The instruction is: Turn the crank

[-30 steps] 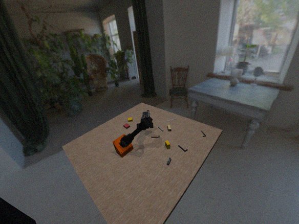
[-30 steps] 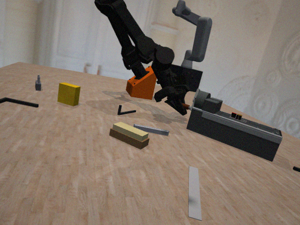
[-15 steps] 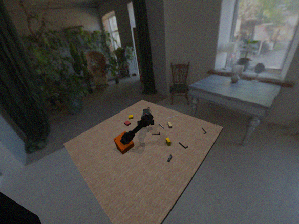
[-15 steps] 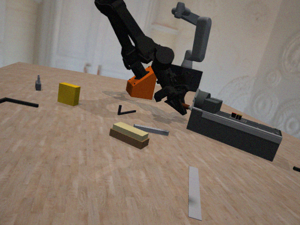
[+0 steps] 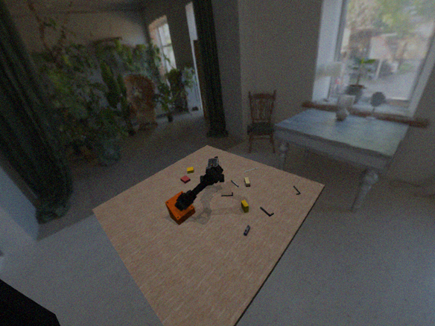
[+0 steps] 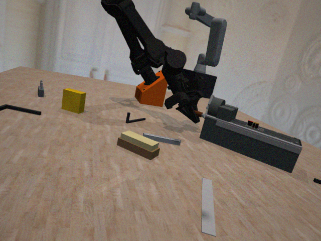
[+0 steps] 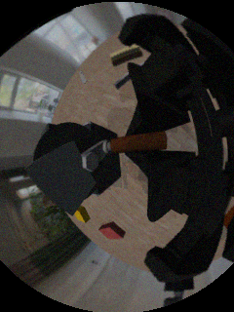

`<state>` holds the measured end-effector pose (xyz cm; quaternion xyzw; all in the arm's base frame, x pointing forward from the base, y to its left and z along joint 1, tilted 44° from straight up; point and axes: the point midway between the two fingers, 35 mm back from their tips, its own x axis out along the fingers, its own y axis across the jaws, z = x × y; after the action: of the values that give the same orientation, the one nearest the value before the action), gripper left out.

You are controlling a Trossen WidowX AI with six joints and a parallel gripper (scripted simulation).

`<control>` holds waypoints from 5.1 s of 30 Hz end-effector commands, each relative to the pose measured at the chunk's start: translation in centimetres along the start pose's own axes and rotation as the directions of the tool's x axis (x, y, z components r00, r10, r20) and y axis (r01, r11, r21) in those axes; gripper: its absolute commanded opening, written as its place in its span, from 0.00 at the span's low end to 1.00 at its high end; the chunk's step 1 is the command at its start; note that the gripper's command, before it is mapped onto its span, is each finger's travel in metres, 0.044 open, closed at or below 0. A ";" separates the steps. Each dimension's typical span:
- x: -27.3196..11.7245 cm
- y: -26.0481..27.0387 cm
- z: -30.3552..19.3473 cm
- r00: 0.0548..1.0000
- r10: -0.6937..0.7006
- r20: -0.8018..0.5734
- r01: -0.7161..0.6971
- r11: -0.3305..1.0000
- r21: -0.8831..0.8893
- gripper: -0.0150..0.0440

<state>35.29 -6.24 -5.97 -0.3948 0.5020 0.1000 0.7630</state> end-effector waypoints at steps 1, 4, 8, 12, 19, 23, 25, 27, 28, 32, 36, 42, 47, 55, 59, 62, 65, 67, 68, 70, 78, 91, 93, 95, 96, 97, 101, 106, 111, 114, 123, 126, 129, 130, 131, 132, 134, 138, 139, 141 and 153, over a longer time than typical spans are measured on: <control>-0.3 -0.8 0.3 1.000 -0.022 0.006 0.022 1.000 0.004 0.25; -0.3 -0.9 0.3 1.000 -0.022 0.006 0.022 1.000 0.004 0.25; -0.4 -0.9 0.3 1.000 -0.022 0.006 0.022 1.000 0.004 0.25; -0.4 -0.9 0.3 1.000 -0.022 0.006 0.022 1.000 0.004 0.25; -0.4 -1.0 0.4 1.000 -0.022 0.006 0.022 1.000 0.004 0.25; -0.5 -1.0 0.4 1.000 -0.022 0.006 0.022 1.000 0.004 0.25; -0.5 -1.0 0.4 1.000 -0.022 0.006 0.022 1.000 0.004 0.25; -0.5 -1.1 0.4 1.000 -0.022 0.006 0.022 1.000 0.004 0.25; -0.5 -1.1 0.4 1.000 -0.022 0.006 0.022 1.000 0.004 0.25; -0.6 -1.1 0.5 1.000 -0.022 0.006 0.022 1.000 0.004 0.25; -0.6 -1.2 0.5 1.000 -0.022 0.006 0.022 1.000 0.004 0.25; -0.7 -1.3 0.6 1.000 -0.022 0.006 0.022 1.000 0.004 0.25; -0.8 -1.3 0.7 1.000 -0.022 0.006 0.022 1.000 0.004 0.25; -1.0 -1.5 0.8 1.000 -0.022 0.006 0.022 1.000 0.004 0.25; -1.2 -1.6 1.0 1.000 -0.022 0.006 0.022 1.000 0.004 0.25; -1.3 -1.6 1.1 1.000 -0.022 0.006 0.022 1.000 0.004 0.25; -1.4 -1.7 1.2 1.000 -0.022 0.006 0.022 1.000 0.004 0.25; -1.5 -1.7 1.3 1.000 -0.022 0.006 0.022 1.000 0.004 0.25; -1.6 -1.7 1.4 1.000 -0.022 0.006 0.022 1.000 0.004 0.25; -1.7 -1.7 1.5 1.000 -0.022 0.007 0.022 1.000 0.004 0.25; -2.2 -1.7 2.0 1.000 -0.022 0.007 0.022 1.000 0.005 0.25; -3.3 -1.1 3.1 1.000 -0.022 0.007 0.021 1.000 0.005 0.25; -3.5 -0.9 3.3 1.000 -0.021 0.007 0.021 1.000 0.005 0.25; -3.6 -0.7 3.4 1.000 -0.021 0.007 0.021 1.000 0.005 0.25; -3.7 -0.6 3.5 1.000 -0.021 0.007 0.021 1.000 0.005 0.25; -3.8 -0.5 3.6 1.000 -0.021 0.008 0.021 1.000 0.005 0.25; -4.0 -0.1 3.8 1.000 -0.021 0.008 0.021 1.000 0.005 0.25; -4.1 0.4 3.9 1.000 -0.021 0.008 0.021 1.000 0.005 0.25; -4.2 0.8 4.0 1.000 -0.020 0.008 0.020 1.000 0.006 0.25; -4.2 1.1 4.1 1.000 -0.020 0.008 0.020 1.000 0.006 0.25; -4.2 1.6 4.1 1.000 -0.020 0.008 0.020 1.000 0.006 0.25; -4.2 1.7 4.1 1.000 -0.020 0.008 0.020 1.000 0.006 0.25; -4.2 1.8 4.0 1.000 -0.020 0.008 0.020 1.000 0.006 0.25; -4.2 1.9 4.0 1.000 -0.020 0.008 0.020 1.000 0.006 0.25; -4.2 1.9 4.0 1.000 -0.020 0.008 0.020 1.000 0.006 0.25; -4.2 1.9 4.0 1.000 -0.020 0.008 0.020 1.000 0.006 0.25; -4.2 2.0 4.0 1.000 -0.020 0.008 0.020 1.000 0.006 0.25; -4.1 2.1 4.0 1.000 -0.020 0.008 0.020 1.000 0.006 0.25; -4.1 2.1 4.0 1.000 -0.020 0.008 0.020 1.000 0.006 0.25; -4.1 2.1 4.0 1.000 -0.020 0.008 0.020 1.000 0.006 0.25; -4.1 2.3 4.0 1.000 -0.020 0.008 0.020 1.000 0.006 0.25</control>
<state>35.30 -1.57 -2.49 -0.3977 0.4936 0.0800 0.7693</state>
